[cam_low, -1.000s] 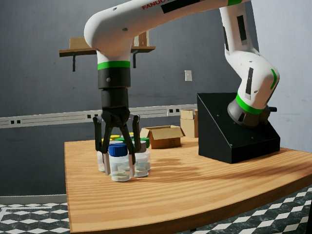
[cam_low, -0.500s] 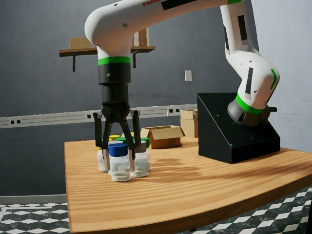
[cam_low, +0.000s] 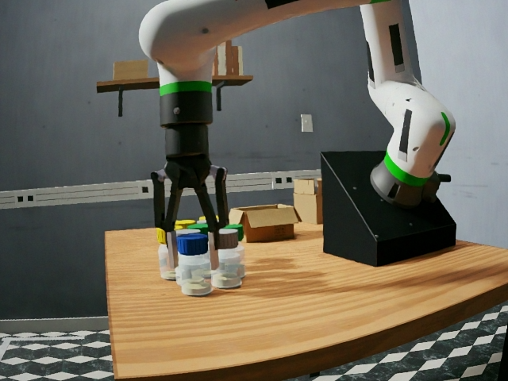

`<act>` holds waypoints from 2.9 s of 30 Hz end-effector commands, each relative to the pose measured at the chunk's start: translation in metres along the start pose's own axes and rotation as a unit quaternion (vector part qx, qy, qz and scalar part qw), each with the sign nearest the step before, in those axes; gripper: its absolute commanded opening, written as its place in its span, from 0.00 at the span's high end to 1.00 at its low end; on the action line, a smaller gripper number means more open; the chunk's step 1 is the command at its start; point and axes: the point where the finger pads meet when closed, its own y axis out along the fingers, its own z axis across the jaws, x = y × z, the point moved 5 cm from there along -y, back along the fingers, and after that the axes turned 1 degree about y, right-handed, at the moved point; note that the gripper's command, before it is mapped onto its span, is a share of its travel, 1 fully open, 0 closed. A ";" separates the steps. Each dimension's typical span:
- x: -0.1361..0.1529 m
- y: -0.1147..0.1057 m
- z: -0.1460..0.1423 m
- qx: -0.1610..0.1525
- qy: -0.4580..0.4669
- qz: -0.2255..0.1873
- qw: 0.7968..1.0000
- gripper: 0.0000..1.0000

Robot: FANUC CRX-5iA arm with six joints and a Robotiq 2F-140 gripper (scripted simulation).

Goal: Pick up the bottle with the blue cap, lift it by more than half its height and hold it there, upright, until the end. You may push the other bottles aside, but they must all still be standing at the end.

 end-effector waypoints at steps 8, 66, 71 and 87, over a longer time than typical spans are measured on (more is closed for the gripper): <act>0.000 -0.017 0.000 0.001 0.000 0.000 1.000 0.49; 0.000 -0.016 0.000 0.001 0.000 0.000 1.000 0.90; 0.000 -0.016 0.000 0.001 0.000 0.000 1.000 0.90; 0.000 -0.036 0.000 0.001 0.000 0.000 1.000 0.90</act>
